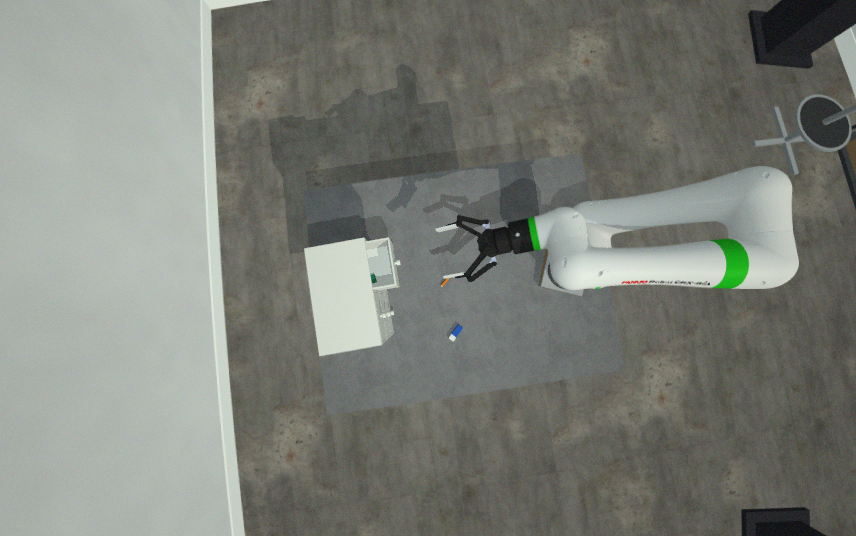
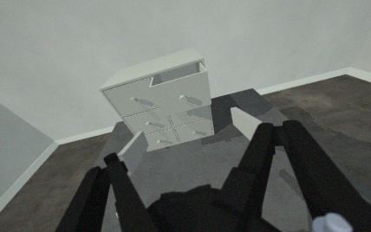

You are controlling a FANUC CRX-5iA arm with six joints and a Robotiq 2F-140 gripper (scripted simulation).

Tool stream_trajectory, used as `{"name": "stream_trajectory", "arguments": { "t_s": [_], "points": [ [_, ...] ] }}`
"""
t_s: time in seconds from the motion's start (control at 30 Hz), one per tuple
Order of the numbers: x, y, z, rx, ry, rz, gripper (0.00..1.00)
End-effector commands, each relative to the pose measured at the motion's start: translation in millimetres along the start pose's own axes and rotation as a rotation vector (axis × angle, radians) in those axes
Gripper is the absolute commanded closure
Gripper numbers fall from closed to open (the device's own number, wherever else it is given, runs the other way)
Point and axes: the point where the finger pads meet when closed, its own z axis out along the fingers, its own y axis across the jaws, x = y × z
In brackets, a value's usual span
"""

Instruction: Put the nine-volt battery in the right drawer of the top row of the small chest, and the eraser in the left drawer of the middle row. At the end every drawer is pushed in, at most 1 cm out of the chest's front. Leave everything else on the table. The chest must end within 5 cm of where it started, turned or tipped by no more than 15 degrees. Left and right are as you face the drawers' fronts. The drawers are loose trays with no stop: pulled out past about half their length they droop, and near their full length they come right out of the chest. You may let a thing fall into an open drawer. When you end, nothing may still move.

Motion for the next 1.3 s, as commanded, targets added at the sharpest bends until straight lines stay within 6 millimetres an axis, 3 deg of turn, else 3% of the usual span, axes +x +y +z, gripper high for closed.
{"name": "stream_trajectory", "arguments": {
  "t_s": [0.0, 0.5, 0.53, 1.27],
  "points": [
    [-0.1, 0.6, 1.4, 0.028, 0.021, -0.001, 0.00],
    [1.5, 0.7, 3.3, 0.027, 0.042, -0.002, 0.00],
    [1.5, 0.7, 3.3, 0.027, 0.042, -0.002, 1.00],
    [1.5, 0.7, 3.6, 0.027, 0.042, -0.002, 1.00]
  ]
}}
